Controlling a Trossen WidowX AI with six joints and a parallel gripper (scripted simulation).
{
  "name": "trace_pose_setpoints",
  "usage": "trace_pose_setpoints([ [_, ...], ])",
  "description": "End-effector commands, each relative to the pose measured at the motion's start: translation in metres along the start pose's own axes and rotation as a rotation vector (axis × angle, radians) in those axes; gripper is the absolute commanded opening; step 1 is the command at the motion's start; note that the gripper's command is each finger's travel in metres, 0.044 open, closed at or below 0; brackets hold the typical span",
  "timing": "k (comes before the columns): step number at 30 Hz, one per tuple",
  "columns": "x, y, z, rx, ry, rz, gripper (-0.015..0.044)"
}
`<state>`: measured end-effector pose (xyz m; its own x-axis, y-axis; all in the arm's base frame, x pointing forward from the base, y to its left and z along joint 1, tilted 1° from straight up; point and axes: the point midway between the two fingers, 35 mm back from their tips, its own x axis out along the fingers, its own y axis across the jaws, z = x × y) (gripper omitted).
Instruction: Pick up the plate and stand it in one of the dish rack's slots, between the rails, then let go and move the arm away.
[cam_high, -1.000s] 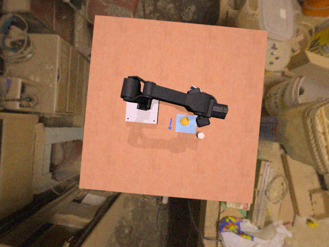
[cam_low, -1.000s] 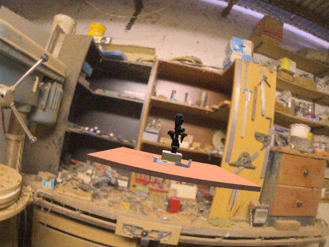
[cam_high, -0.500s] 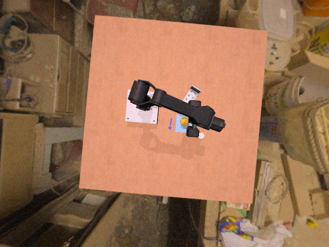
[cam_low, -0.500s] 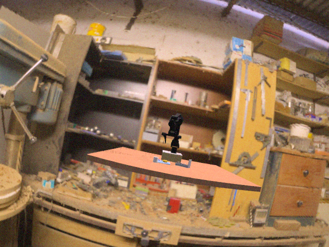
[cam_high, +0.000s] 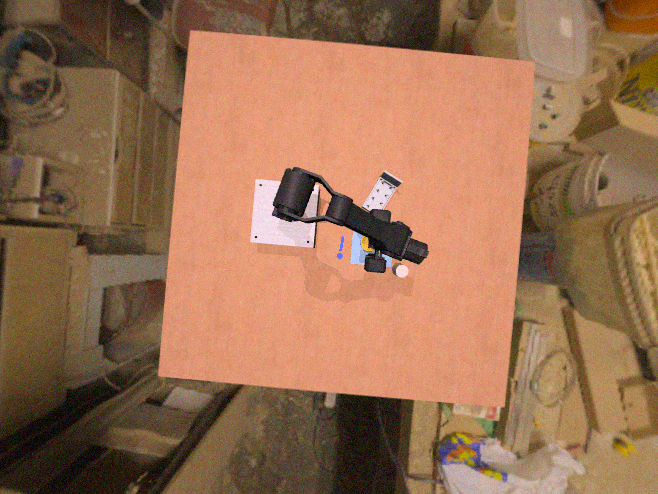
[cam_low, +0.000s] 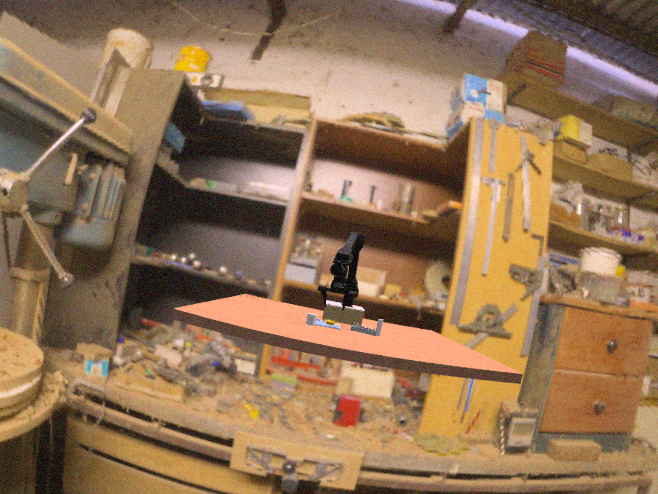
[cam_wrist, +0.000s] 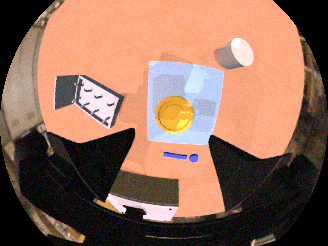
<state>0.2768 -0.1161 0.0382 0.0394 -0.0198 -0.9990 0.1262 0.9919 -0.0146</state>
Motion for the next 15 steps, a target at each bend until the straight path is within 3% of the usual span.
trace_pose_setpoints([
  [1,0.016,-0.001,-0.003,-0.002,0.000,-0.004,0.0400],
  [15,0.035,-0.002,-0.001,-0.002,0.000,-0.004,0.0400],
])
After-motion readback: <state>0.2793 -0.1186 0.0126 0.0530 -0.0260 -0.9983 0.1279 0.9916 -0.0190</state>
